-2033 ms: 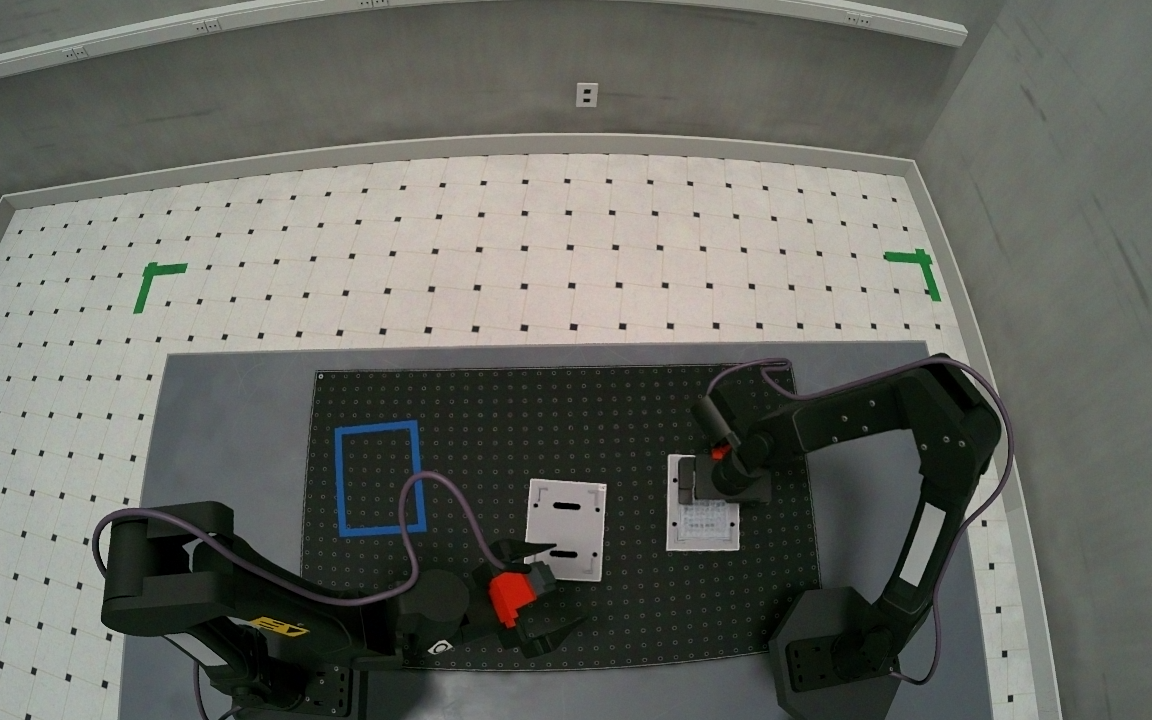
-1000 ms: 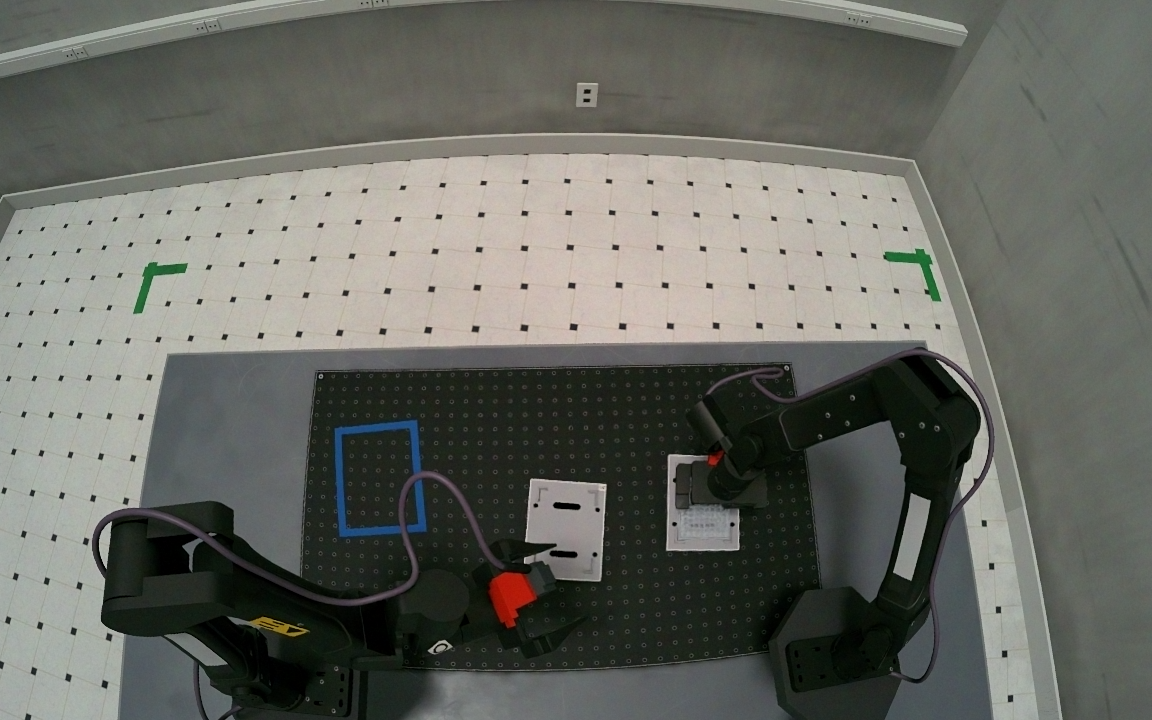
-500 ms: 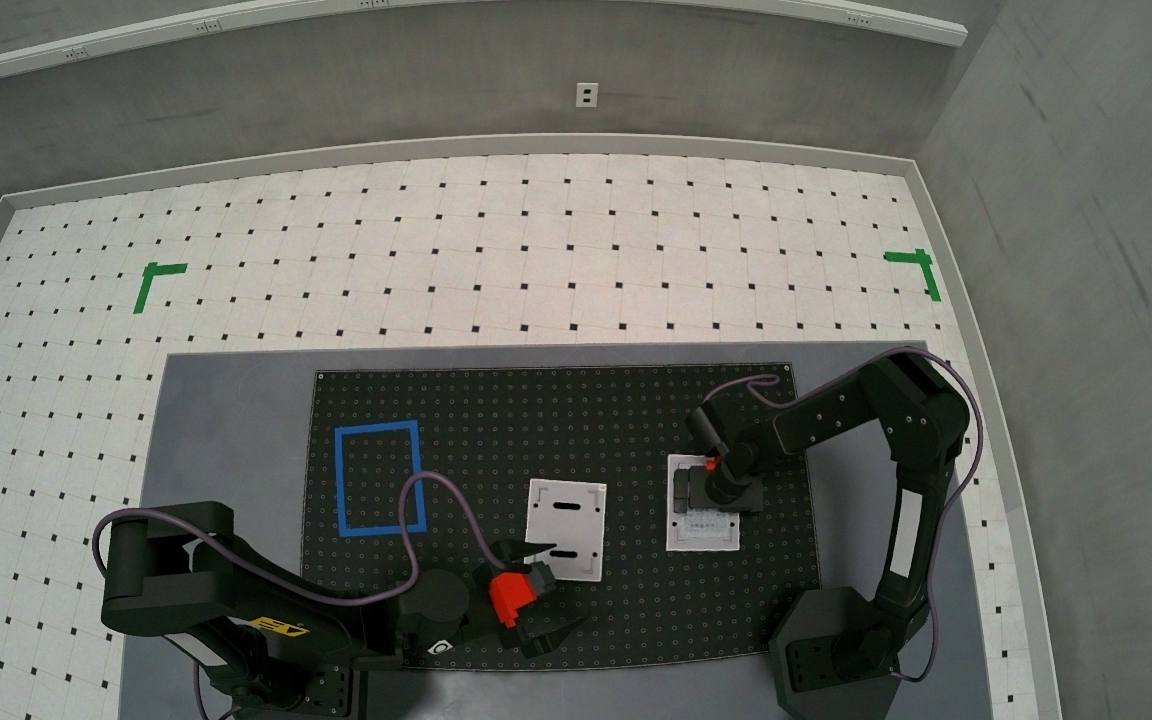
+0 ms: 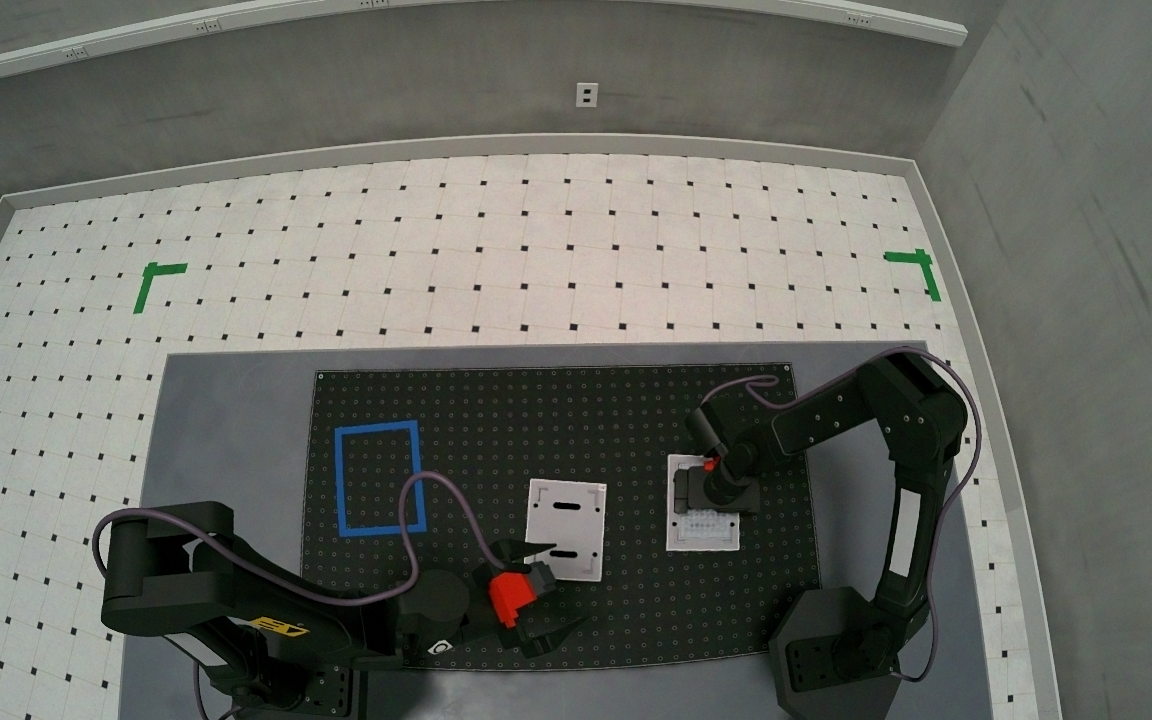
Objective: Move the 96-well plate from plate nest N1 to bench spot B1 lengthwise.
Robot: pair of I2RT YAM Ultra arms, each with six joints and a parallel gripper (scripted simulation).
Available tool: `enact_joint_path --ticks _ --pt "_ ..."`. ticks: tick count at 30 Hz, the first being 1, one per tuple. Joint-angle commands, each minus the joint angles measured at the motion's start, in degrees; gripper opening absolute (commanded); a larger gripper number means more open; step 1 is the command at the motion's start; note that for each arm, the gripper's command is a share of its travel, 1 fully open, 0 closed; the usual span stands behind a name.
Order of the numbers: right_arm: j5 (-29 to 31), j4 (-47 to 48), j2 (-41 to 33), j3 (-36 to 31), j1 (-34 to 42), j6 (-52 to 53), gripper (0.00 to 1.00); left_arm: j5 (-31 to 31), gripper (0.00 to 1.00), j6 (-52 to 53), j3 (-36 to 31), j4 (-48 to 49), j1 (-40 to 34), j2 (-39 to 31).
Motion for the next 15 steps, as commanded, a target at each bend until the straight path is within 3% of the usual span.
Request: enact_joint_path --ticks 1,12,13,14,15 --pt "0.2 0.2 -0.2 0.3 0.2 -0.1 0.91 0.0 1.00 0.1 -0.2 -0.2 -0.6 -1.1" --pt "0.2 0.7 -0.3 -0.2 0.2 -0.2 0.79 0.0 1.00 0.1 -0.2 -0.2 -0.6 -1.1" --pt "0.2 0.7 -0.3 -0.2 0.2 -0.2 0.67 0.0 1.00 0.1 -0.2 -0.2 -0.6 -1.1" --pt "0.2 0.7 -0.3 -0.2 0.2 -0.2 0.79 0.0 1.00 0.1 -0.2 -0.2 -0.6 -1.1" --pt "0.2 -0.6 -1.1 -0.4 0.6 0.1 0.79 0.0 1.00 0.1 -0.2 -0.2 -0.6 -1.1"
